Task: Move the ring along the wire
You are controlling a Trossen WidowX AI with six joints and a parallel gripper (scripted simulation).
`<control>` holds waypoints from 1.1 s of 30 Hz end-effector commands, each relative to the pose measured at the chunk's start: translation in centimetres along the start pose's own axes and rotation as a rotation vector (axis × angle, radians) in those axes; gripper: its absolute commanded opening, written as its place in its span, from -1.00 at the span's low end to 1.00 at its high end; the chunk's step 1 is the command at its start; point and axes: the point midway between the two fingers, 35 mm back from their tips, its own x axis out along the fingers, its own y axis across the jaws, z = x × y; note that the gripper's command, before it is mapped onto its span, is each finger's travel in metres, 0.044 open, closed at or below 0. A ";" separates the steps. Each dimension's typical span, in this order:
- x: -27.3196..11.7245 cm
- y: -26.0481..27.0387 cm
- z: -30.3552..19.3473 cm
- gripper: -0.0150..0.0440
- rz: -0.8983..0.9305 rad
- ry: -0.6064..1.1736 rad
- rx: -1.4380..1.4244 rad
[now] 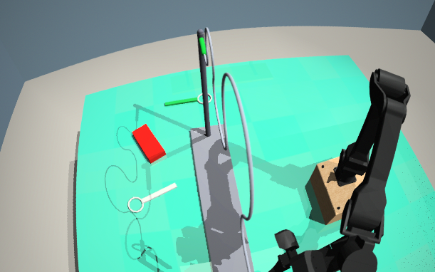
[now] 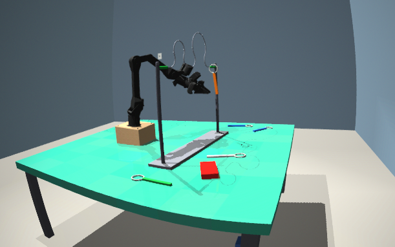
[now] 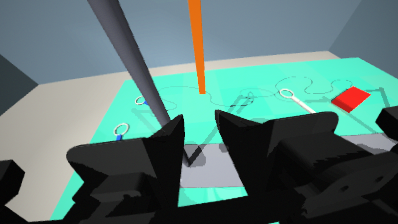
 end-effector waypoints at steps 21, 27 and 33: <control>-4.2 -0.1 0.3 0.05 0.000 -0.011 0.017; -4.2 -0.1 0.3 0.05 0.000 -0.011 0.017; -4.2 -0.1 0.3 0.05 0.000 -0.011 0.017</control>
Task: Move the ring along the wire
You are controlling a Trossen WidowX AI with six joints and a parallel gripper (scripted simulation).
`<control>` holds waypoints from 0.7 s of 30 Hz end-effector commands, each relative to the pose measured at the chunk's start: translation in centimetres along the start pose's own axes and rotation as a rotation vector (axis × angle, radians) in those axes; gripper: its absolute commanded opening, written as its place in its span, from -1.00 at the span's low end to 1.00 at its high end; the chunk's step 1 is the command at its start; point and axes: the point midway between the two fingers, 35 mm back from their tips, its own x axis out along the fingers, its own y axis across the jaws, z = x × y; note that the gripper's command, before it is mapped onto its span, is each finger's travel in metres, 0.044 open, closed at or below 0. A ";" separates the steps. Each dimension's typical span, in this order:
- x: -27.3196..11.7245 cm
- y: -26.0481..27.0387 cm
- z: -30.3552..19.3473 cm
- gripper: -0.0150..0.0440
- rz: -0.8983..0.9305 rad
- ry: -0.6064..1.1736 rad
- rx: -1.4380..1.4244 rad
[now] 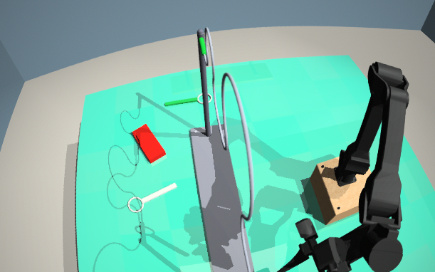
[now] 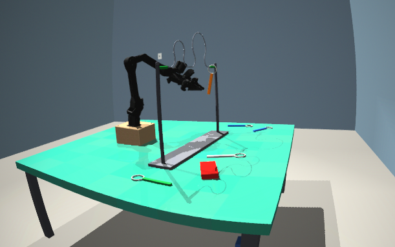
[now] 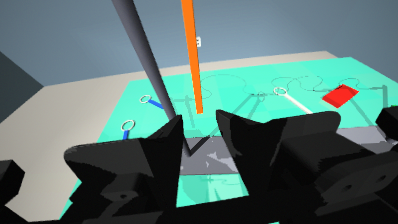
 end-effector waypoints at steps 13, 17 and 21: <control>-4.7 -0.5 0.0 0.67 0.003 -0.006 -0.002; -4.7 -0.5 0.0 1.00 0.003 -0.006 -0.002; -4.7 -0.5 0.0 1.00 0.003 -0.006 -0.002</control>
